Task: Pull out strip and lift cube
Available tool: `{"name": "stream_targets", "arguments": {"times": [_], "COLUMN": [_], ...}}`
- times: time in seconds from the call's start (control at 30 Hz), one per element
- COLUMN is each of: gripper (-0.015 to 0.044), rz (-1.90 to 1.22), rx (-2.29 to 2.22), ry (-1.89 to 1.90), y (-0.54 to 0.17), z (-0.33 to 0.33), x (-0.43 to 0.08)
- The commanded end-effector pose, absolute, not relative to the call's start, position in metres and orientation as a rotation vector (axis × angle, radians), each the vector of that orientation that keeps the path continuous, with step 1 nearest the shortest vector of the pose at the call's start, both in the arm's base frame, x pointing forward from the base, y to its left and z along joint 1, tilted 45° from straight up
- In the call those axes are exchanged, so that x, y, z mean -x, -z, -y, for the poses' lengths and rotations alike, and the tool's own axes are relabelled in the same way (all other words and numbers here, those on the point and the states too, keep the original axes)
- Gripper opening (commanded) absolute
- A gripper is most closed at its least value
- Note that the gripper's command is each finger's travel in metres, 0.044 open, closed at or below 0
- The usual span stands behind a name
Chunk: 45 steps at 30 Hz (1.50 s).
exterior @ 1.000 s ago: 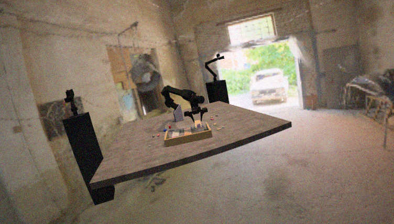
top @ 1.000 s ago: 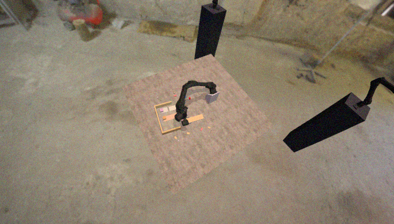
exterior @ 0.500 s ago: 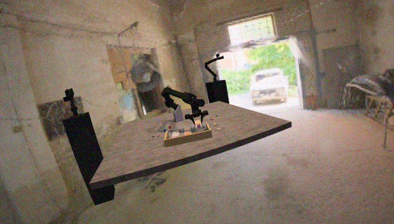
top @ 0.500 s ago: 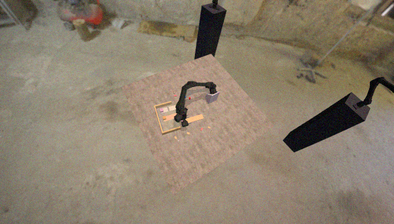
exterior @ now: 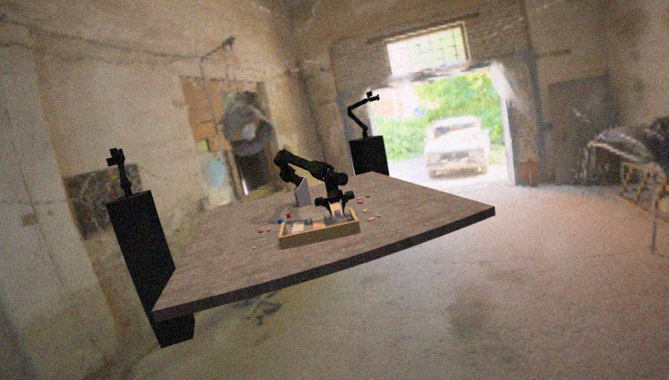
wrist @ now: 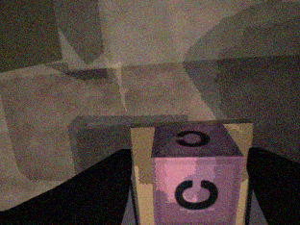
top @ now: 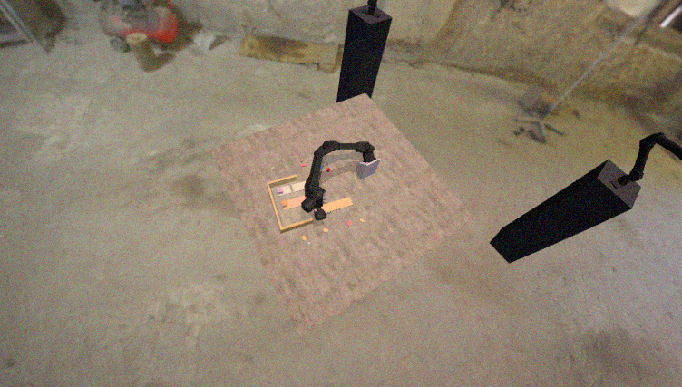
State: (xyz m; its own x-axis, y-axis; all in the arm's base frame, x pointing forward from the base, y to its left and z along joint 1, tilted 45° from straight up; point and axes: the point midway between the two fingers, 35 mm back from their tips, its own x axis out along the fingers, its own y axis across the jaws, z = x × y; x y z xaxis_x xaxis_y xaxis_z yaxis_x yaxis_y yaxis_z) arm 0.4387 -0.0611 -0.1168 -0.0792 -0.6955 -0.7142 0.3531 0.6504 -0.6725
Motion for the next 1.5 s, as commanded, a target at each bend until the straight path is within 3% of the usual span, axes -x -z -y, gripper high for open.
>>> {"name": "stream_targets", "arguments": {"times": [0.0,0.03,0.17,0.43,0.57,1.47], "gripper": [0.0250,0.0250,0.0145,0.0092,0.0000,0.0000], "rz": [-1.406,-1.406,-1.401,-1.401,-1.411,-1.411], "rx": [0.322,0.322,0.313,0.313,0.311,0.322], "ry": [0.890,0.890,0.891,0.891,0.878,0.888], "y": [0.119,0.119,0.117,0.117,0.119,0.080], "z": [0.062,0.062,0.061,0.061,0.059,0.030], "x": [-0.436,-0.436,-0.438,-0.438,-0.437,-0.374]}}
